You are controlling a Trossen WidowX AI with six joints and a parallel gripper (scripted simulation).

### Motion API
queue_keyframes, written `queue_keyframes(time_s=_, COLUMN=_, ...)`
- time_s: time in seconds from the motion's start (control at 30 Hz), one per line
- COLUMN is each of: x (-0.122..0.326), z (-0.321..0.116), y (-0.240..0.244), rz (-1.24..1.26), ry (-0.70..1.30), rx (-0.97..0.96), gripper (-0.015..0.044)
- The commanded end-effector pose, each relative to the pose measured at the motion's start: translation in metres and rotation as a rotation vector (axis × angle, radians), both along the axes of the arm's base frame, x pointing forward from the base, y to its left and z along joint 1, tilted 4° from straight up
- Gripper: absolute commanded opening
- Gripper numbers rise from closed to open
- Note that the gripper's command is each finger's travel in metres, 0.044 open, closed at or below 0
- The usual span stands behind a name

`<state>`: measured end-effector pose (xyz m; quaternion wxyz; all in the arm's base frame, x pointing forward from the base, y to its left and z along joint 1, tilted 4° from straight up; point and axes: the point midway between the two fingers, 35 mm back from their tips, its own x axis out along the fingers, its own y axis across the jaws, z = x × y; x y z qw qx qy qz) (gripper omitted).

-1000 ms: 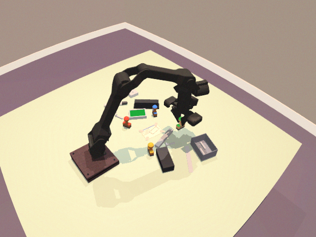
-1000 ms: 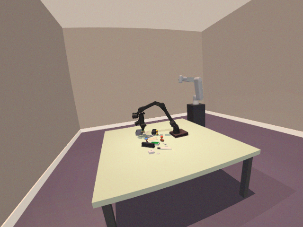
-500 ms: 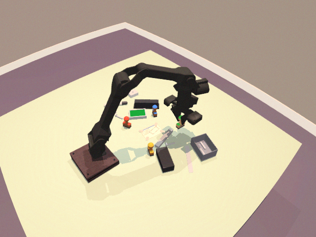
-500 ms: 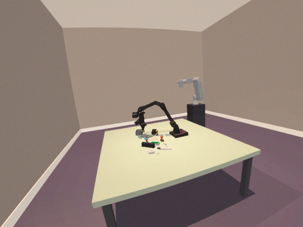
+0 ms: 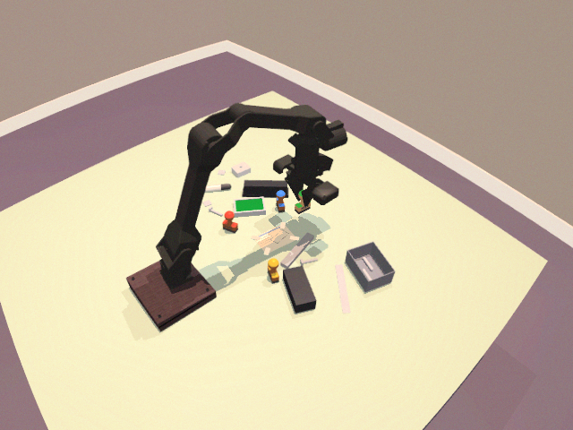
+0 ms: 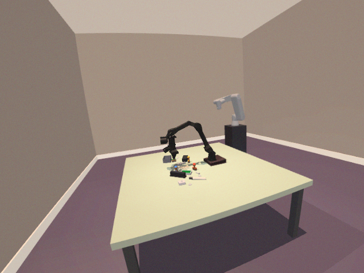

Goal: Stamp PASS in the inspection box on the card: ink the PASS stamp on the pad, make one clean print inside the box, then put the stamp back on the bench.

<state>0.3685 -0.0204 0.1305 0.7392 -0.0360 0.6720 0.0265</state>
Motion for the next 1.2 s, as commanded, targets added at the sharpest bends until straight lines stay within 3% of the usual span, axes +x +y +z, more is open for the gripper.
queue_keyframes(time_s=0.0, x=-0.005, z=-0.001, y=0.021, rz=-0.004, ry=0.001, rx=-0.003, gripper=0.0)
queue_keyframes(time_s=0.77, x=-0.07, z=-0.009, y=0.143, rz=-0.004, ry=0.002, rx=0.007, gripper=0.0)
queue_keyframes(time_s=1.17, x=-0.075, z=-0.014, y=0.15, rz=-0.003, ry=0.002, rx=0.007, gripper=0.0)
